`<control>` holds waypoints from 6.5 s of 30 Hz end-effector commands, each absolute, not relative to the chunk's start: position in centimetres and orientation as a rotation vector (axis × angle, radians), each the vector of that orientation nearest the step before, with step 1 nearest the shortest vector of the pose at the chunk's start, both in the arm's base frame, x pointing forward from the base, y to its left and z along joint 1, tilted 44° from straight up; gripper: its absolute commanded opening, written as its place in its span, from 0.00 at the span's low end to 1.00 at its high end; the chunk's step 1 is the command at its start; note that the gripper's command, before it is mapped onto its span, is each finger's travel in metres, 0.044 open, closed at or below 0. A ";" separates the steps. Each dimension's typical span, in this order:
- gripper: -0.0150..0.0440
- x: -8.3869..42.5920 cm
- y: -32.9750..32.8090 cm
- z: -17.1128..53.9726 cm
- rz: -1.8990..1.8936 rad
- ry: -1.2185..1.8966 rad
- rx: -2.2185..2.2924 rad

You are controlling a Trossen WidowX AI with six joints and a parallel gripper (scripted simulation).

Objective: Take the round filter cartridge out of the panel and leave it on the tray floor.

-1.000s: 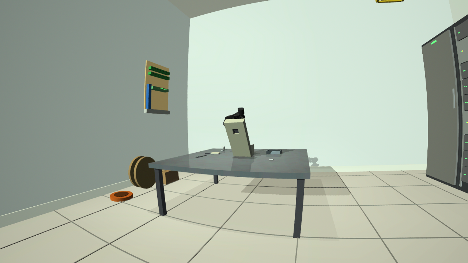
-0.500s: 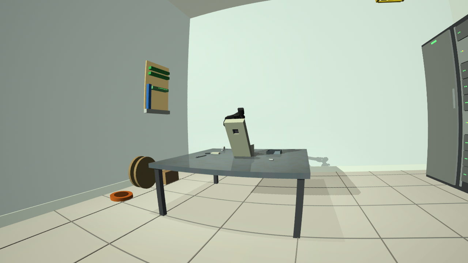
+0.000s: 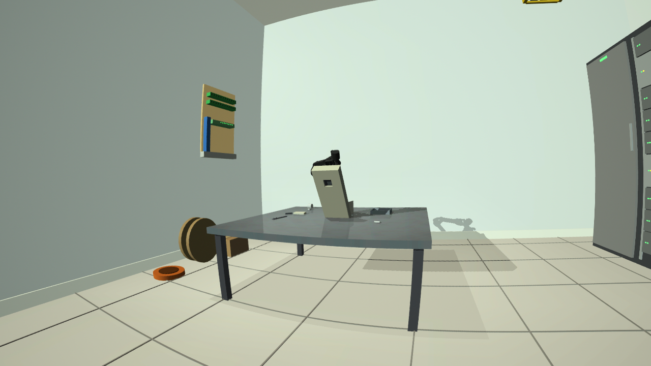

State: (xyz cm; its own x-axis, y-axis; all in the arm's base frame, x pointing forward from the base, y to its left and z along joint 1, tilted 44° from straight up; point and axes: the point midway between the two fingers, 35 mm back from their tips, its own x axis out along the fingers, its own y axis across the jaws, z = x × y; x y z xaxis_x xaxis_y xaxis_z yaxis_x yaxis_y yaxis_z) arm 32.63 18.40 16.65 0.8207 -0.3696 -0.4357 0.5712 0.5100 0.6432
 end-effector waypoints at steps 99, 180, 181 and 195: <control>0.25 33.4 18.0 16.3 -0.259 0.568 -0.520; 0.44 23.4 16.5 15.1 -0.257 0.582 -0.531; 0.44 23.2 16.3 15.0 -0.257 0.575 -0.525; 0.48 26.8 21.1 19.8 -0.258 0.572 -0.521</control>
State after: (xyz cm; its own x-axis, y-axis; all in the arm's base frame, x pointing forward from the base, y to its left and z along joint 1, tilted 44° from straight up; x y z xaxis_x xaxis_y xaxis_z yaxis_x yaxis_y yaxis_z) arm 26.28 20.41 19.05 0.8141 -0.3681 -0.4491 0.0922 0.8455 -0.5259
